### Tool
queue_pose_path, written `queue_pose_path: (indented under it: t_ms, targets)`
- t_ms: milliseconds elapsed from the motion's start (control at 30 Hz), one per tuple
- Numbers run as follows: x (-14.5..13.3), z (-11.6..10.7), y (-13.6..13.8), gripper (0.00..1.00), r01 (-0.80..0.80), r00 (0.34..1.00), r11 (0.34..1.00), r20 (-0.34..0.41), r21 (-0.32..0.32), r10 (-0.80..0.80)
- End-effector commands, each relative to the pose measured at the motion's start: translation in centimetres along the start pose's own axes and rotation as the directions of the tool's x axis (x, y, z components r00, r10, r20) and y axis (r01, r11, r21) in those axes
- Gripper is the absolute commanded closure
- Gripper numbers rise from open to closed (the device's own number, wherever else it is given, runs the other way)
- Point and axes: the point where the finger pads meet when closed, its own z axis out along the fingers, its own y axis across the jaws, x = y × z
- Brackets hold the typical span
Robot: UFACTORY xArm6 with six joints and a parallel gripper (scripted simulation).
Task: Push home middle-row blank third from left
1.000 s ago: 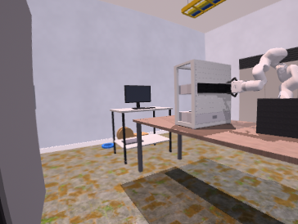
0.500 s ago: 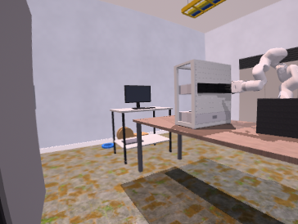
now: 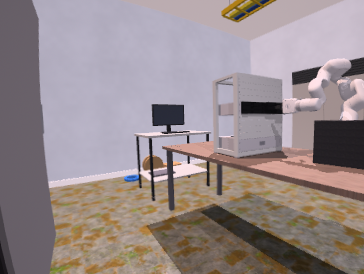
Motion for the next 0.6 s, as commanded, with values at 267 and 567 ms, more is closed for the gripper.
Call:
queue_pose_path:
  t_ms: [267, 567]
  targets:
    - [0.0, 0.0, -0.1, 1.0, -0.003, 1.0, 1.0, -0.001, 0.002, 0.003]
    - [0.2, -2.8, 0.1, 1.0, -0.003, 1.0, 1.0, -0.001, 0.002, 0.003]
